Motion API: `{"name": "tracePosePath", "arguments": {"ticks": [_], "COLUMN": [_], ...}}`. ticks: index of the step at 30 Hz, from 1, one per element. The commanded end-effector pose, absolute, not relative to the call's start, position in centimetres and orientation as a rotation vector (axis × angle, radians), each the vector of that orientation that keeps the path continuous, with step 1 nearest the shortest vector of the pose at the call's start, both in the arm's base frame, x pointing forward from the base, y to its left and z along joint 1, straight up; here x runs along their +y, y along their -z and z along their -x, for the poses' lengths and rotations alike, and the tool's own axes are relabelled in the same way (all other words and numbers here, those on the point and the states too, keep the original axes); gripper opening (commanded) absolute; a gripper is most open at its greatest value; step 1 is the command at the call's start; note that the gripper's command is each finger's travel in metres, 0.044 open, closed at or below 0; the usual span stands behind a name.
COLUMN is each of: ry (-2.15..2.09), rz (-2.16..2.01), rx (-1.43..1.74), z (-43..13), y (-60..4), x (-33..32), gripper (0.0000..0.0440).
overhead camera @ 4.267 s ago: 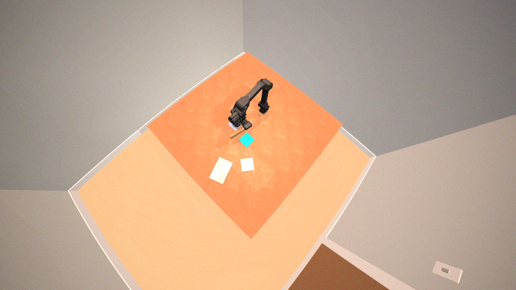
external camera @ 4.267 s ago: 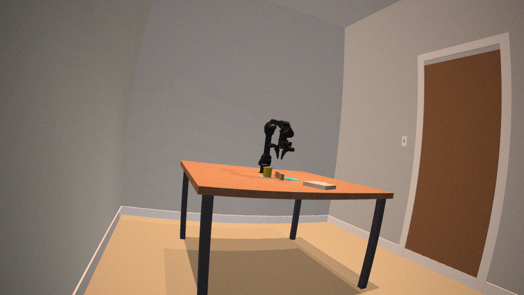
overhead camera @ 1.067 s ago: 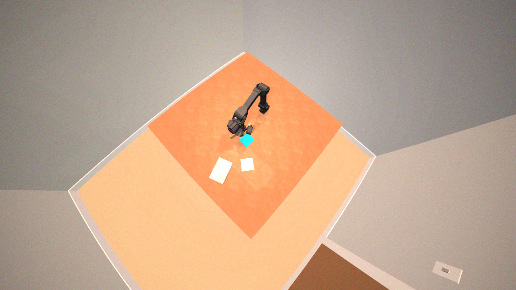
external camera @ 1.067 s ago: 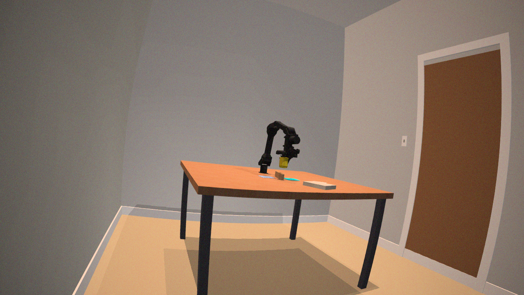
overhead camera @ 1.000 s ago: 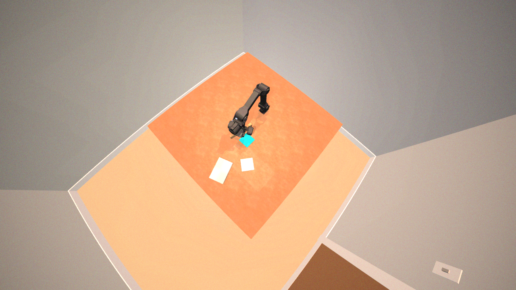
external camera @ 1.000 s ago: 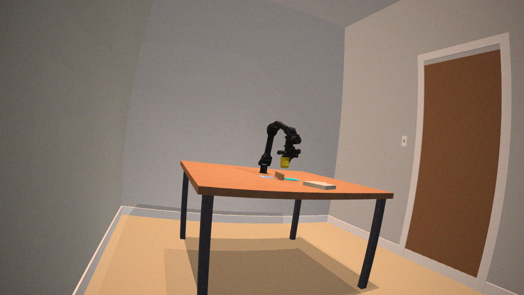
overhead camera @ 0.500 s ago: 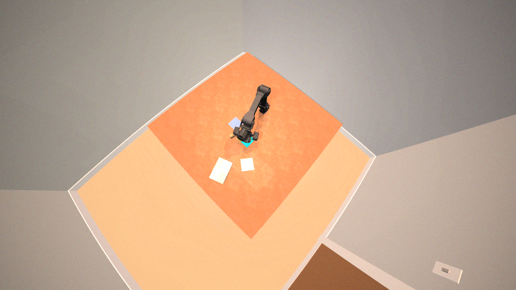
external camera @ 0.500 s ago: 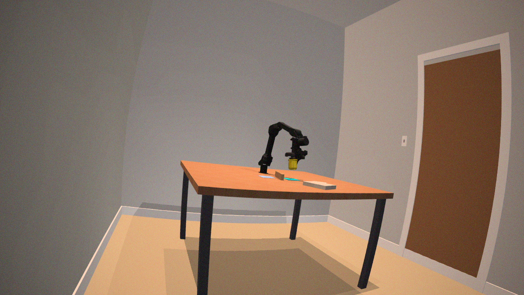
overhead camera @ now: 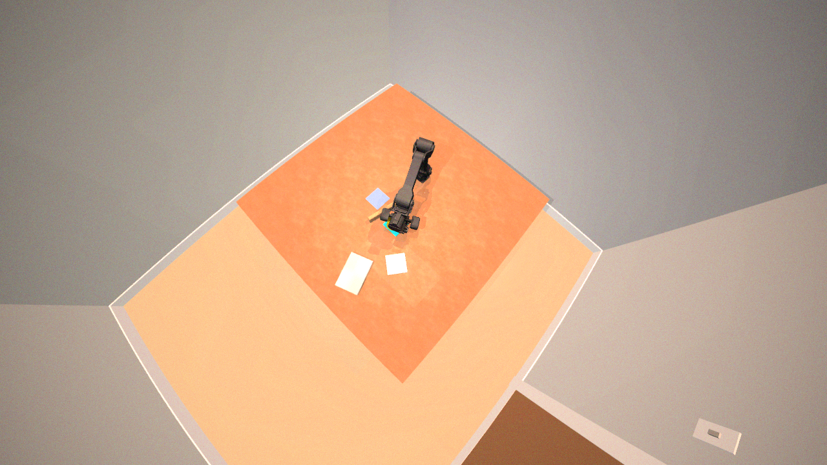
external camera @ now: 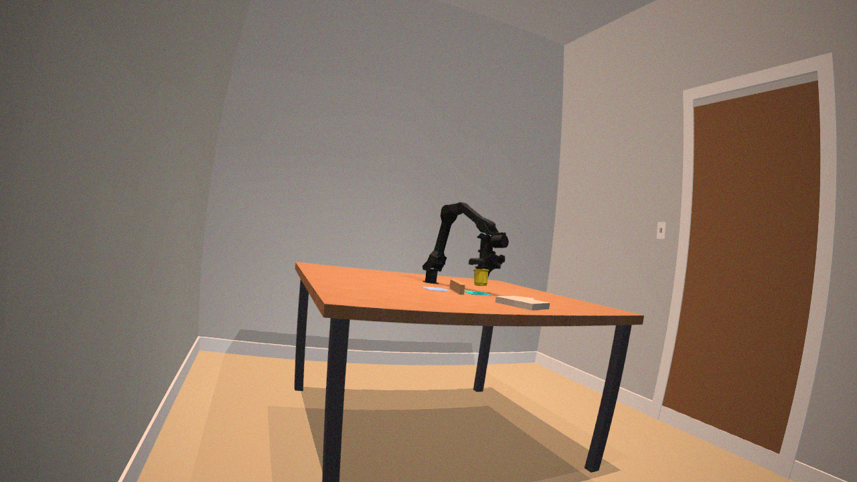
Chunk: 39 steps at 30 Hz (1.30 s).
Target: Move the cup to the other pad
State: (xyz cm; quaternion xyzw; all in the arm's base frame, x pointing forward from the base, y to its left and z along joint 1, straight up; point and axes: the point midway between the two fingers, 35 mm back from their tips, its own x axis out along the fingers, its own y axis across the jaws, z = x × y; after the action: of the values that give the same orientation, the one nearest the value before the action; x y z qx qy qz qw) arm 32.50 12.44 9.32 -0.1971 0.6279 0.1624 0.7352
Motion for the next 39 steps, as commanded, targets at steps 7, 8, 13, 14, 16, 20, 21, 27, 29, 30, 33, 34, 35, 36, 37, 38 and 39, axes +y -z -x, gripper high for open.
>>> {"name": "tracePosePath", "arguments": {"ticks": [7,8,13,14,16,20,21,27,29,30,33,34,35,36,37,38,39], "ry": [-0.325,-0.322,-0.312,-0.311,-0.311,-0.32,-0.324,-0.343,-0.348,-0.351,-0.357,-0.359,-0.36,-0.361,-0.362,-0.362,-0.363], "rz": [0.427,0.426,0.413,0.409,0.398,0.365,0.36,0.338,0.329,0.324,0.31,0.305,0.3,0.295,0.289,0.284,0.279], "rx": [1.407,1.407,1.404,1.401,1.387,1.347,1.337,1.309,1.304,1.302,1.292,1.288,1.284,1.279,1.275,1.269,1.264], "z": [-31.3,-31.2,-31.2,-31.2,-31.4,-31.9,-32.0,-31.7,-31.5,-31.4,-31.1,-31.0,-30.9,-30.9,-30.8,-30.7,-30.7], "y": [-6.9,-6.7,-6.2,-6.1,-6.3,-7.2,-7.5,-8.6,-9.0,-9.1,-9.8,-10.1,-10.3,-10.6,-10.9,-11.1,-11.4], "x": [12.3,12.3,12.0,12.0,12.0,12.3,12.4,12.4,12.4,12.4,12.4,12.4,12.4,12.3,12.3,12.3,12.3], "gripper": [0.0024,0.003,0.0069,0.0076,0.0106,0.0158,0.0157,0.0163,0.017,0.0174,0.0186,0.019,0.0195,0.0201,0.0206,0.0212,0.0217]}}
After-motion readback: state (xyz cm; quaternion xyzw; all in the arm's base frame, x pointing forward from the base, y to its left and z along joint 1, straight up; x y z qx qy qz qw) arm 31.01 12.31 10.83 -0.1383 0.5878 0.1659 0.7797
